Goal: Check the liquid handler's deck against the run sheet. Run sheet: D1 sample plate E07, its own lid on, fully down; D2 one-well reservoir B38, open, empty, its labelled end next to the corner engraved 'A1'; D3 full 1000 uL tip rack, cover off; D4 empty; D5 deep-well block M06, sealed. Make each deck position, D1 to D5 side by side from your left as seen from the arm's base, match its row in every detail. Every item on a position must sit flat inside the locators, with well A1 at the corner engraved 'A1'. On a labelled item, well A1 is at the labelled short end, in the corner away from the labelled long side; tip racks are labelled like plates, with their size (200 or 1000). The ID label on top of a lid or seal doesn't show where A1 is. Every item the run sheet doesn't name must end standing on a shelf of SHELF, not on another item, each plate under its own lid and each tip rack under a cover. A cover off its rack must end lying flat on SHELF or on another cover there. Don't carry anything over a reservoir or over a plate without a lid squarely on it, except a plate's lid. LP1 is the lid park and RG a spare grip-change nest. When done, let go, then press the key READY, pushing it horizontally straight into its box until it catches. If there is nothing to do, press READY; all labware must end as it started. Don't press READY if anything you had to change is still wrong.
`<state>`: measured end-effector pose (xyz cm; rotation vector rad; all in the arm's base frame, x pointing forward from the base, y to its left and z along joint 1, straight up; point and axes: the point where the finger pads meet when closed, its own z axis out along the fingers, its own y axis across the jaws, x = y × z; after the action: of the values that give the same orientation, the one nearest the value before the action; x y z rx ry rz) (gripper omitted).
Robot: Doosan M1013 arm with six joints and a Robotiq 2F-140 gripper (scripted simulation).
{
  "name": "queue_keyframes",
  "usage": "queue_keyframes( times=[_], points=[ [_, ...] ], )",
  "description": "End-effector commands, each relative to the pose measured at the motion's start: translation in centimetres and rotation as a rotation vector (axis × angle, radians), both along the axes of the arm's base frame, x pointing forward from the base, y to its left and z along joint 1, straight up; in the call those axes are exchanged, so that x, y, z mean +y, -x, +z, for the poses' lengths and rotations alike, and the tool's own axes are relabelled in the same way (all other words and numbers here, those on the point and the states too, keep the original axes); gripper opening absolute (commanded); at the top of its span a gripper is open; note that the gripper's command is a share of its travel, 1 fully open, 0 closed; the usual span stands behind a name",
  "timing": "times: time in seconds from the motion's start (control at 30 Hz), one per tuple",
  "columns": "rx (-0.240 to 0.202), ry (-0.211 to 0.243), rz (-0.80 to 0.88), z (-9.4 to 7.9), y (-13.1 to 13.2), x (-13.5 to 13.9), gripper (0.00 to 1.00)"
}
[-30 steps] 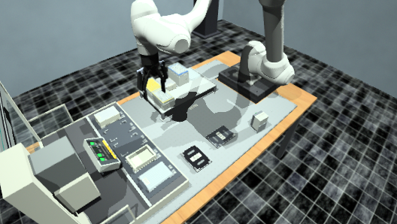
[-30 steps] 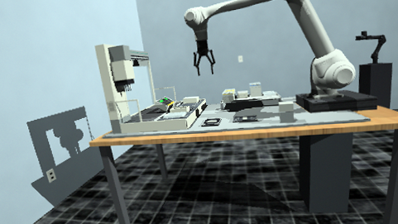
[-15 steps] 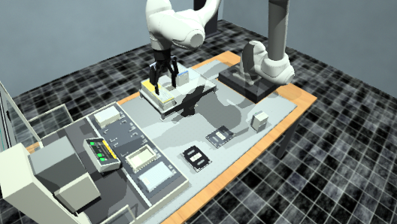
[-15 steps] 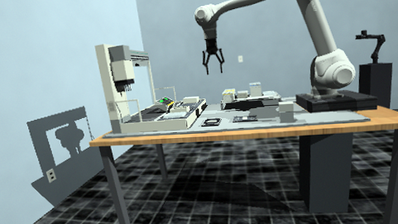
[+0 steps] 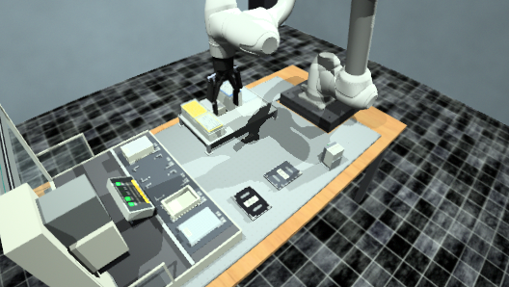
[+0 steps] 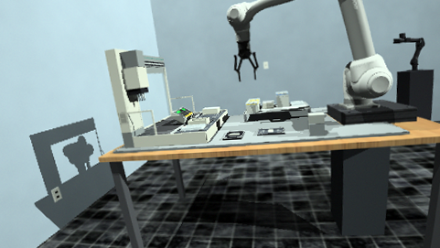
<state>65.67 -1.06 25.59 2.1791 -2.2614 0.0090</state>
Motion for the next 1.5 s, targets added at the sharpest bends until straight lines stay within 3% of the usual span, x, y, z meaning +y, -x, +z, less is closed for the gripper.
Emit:
queue_keyframes(
  times=[0.0,1.47],
  points=[
    [-0.002,0.0,0.0,0.1,1.2,0.0,0.67],
    [-0.002,0.0,0.0,0.0,21.1,0.1,0.67]
  ],
)
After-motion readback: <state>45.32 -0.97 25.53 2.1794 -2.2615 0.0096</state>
